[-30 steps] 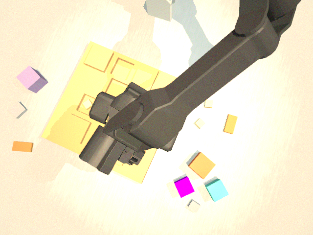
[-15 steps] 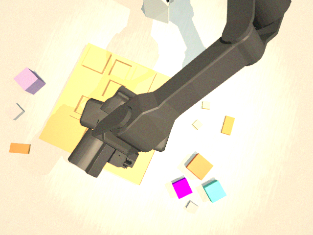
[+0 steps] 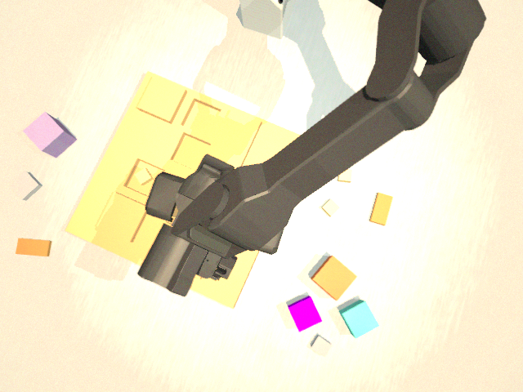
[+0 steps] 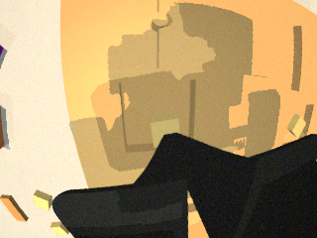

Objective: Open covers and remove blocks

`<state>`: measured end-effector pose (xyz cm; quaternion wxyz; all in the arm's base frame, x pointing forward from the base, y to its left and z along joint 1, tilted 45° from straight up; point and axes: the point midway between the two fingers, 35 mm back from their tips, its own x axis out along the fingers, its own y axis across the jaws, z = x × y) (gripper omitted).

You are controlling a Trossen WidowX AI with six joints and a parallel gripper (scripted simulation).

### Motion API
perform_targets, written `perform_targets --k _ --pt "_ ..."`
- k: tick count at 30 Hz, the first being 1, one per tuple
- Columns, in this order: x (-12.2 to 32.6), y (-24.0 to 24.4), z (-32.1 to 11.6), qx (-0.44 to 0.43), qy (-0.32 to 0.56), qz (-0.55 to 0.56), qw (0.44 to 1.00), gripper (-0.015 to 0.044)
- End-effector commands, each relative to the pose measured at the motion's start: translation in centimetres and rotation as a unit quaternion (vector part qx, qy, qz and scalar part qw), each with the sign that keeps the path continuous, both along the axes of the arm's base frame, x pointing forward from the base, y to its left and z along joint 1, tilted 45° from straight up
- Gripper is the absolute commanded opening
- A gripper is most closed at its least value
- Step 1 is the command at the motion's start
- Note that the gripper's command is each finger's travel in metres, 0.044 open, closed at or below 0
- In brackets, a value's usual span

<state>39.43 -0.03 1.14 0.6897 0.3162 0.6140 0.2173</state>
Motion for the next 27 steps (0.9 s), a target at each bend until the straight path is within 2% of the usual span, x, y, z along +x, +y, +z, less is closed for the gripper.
perform_targets --k 1,27 --pt "-0.12 0.47 -0.38 0.003 0.004 -0.002 1.0 0.0" --pt "0.79 1.28 -1.0 0.003 0.004 -0.002 1.0 0.0"
